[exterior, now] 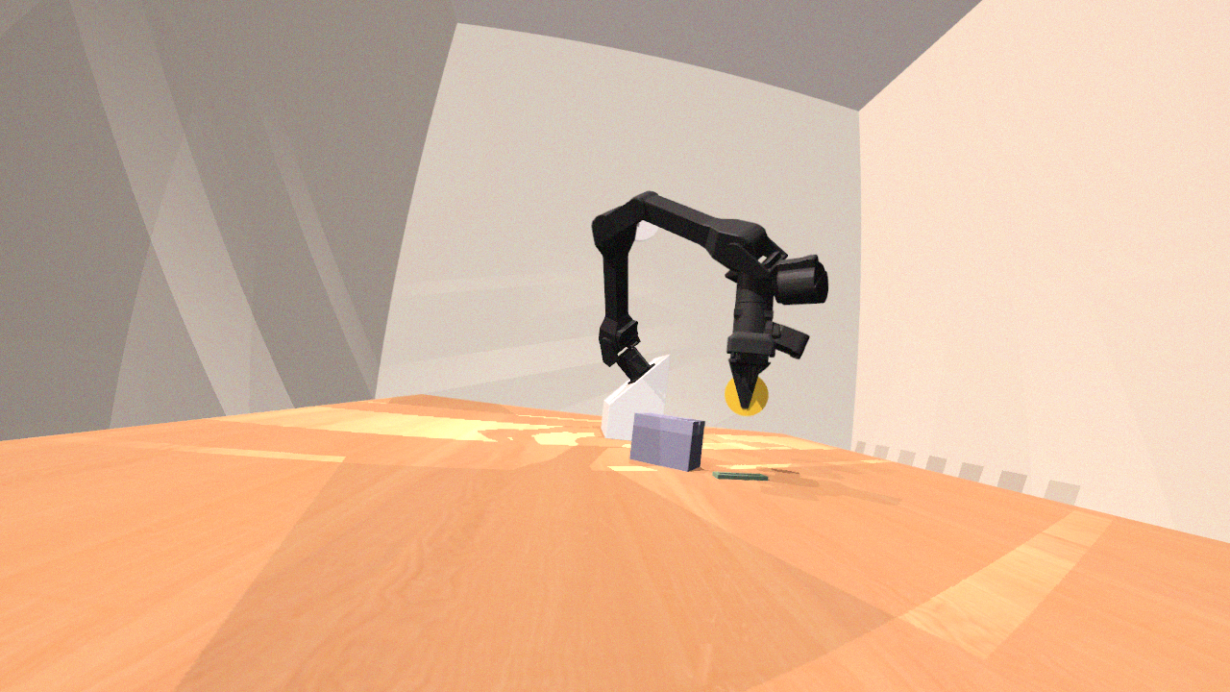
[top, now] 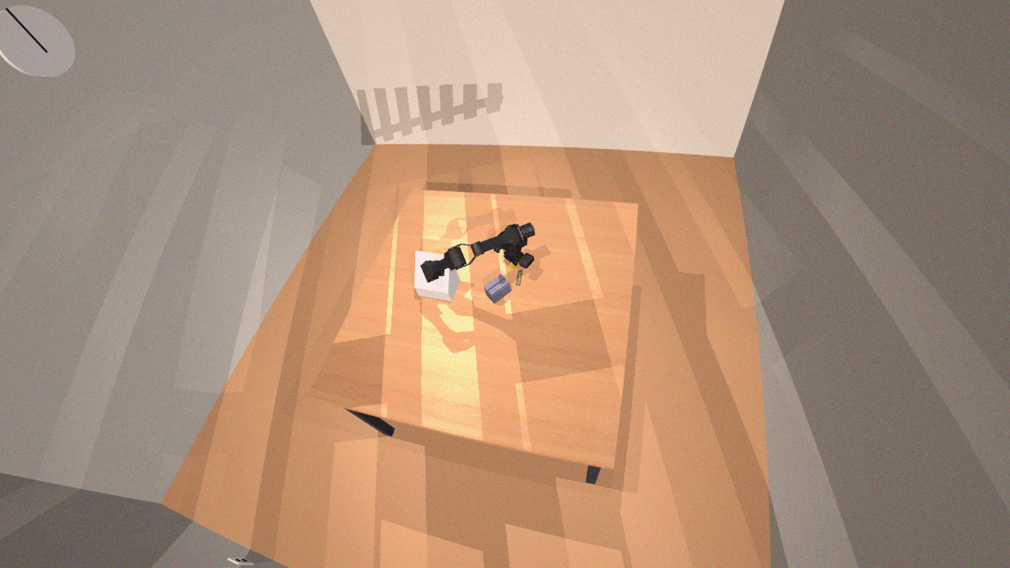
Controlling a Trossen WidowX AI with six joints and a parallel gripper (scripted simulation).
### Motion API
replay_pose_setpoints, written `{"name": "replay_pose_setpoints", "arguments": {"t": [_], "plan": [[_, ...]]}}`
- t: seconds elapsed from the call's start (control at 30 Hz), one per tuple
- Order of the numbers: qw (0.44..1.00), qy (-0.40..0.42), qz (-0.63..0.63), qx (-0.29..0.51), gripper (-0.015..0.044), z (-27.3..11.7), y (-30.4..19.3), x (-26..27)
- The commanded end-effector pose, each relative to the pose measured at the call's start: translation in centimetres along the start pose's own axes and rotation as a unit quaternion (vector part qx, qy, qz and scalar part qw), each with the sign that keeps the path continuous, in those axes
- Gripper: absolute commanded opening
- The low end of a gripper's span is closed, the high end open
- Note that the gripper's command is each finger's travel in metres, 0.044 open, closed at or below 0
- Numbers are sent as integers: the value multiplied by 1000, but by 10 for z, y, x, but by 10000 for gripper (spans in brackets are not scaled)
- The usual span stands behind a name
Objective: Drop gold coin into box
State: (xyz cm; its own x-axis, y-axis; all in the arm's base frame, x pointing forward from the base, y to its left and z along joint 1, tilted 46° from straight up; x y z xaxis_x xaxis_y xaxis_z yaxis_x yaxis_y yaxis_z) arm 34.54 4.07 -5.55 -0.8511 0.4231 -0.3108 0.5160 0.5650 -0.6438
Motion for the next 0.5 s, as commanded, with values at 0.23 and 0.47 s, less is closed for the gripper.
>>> {"name": "replay_pose_setpoints", "arguments": {"t": [0.23, 0.47], "plan": [[995, 1, 104, -2, 0, -2, -4, 0], [995, 1, 104, -2, 0, -3, -13, 1]]}}
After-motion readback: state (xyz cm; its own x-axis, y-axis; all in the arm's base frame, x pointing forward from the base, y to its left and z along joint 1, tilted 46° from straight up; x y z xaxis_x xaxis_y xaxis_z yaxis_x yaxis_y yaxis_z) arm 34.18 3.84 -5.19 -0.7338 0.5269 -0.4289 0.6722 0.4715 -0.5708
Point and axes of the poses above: the point midway between the two fingers, 35 mm back from their tips, its own z axis out along the fingers, its own x axis across the jaws, y = z × x, the point moved 3 cm from there along -z, back along the fingers
